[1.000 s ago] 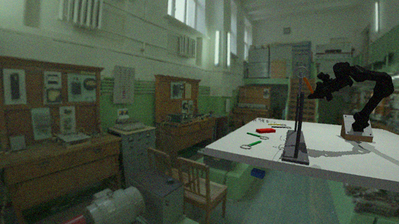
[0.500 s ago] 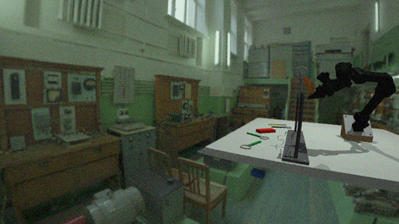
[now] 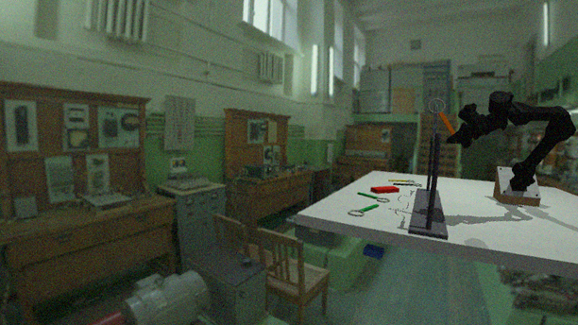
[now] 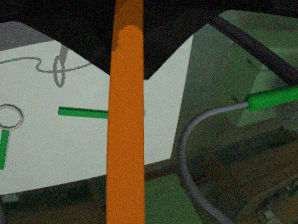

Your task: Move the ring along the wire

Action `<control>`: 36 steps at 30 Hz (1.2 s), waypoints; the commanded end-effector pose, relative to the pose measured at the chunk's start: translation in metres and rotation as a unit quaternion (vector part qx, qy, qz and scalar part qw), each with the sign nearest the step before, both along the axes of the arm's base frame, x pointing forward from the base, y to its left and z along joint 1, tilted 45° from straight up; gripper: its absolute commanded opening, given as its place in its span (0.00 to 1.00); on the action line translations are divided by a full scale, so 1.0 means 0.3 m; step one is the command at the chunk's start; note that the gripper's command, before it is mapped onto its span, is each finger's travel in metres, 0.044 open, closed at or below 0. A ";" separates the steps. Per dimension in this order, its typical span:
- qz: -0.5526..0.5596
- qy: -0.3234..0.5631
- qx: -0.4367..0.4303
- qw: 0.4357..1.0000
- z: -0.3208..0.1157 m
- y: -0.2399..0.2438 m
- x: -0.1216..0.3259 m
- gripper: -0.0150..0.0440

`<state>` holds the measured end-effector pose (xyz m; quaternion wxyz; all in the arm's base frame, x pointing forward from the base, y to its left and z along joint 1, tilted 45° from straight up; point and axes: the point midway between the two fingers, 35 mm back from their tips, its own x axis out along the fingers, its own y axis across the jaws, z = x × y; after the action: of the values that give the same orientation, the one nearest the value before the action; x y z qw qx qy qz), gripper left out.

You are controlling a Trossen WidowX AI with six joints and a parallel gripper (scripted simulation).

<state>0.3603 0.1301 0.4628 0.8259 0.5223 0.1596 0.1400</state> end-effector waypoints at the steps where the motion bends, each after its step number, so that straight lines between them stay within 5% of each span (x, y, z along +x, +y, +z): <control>1: 0.002 -0.005 0.042 0.999 0.015 0.007 -0.003 0.00; 36: 0.008 -0.044 0.385 0.922 0.162 0.014 -0.006 0.00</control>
<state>0.3583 0.1360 0.5090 0.5901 0.7746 0.0701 0.2165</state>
